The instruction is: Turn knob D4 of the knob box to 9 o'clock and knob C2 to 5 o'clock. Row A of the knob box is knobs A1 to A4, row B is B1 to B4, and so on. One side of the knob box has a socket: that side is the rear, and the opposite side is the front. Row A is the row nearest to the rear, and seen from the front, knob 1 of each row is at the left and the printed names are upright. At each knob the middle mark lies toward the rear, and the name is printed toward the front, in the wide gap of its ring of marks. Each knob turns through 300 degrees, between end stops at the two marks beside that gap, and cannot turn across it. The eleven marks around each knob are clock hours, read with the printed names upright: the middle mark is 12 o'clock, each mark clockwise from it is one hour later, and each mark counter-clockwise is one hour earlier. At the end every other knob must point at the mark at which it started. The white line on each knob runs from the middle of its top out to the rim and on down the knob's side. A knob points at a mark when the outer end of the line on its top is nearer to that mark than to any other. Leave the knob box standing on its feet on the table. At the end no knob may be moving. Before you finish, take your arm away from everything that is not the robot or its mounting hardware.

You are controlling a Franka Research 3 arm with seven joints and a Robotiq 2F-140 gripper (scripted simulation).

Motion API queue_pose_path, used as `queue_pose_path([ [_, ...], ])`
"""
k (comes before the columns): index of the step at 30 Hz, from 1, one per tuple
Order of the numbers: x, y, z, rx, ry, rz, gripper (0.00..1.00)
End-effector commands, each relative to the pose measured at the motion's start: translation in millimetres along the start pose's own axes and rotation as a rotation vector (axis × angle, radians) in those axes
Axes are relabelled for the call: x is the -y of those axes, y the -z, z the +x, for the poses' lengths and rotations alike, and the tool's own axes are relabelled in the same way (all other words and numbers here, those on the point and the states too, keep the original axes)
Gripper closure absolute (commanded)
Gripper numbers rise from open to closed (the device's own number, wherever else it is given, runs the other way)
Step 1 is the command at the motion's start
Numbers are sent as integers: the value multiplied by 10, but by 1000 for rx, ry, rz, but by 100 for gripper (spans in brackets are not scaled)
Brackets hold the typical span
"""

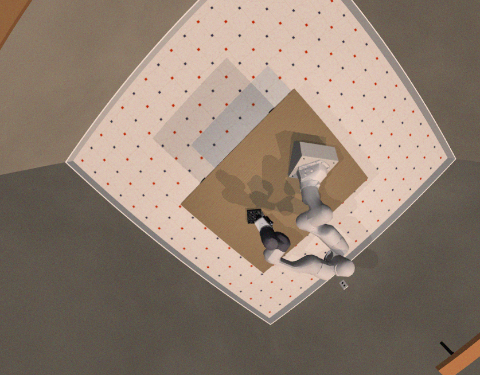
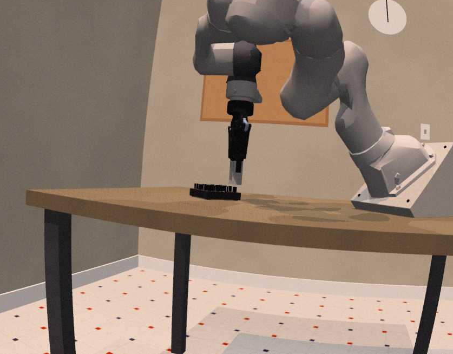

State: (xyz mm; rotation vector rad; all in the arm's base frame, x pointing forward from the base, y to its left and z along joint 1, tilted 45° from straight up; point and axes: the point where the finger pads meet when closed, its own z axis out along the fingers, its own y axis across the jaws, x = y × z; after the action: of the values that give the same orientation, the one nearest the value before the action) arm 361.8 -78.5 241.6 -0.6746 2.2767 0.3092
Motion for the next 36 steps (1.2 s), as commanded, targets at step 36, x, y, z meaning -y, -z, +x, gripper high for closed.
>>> queue_pose_path([
  [36, 0, -147, 8, 1, 0, 0, 88],
])
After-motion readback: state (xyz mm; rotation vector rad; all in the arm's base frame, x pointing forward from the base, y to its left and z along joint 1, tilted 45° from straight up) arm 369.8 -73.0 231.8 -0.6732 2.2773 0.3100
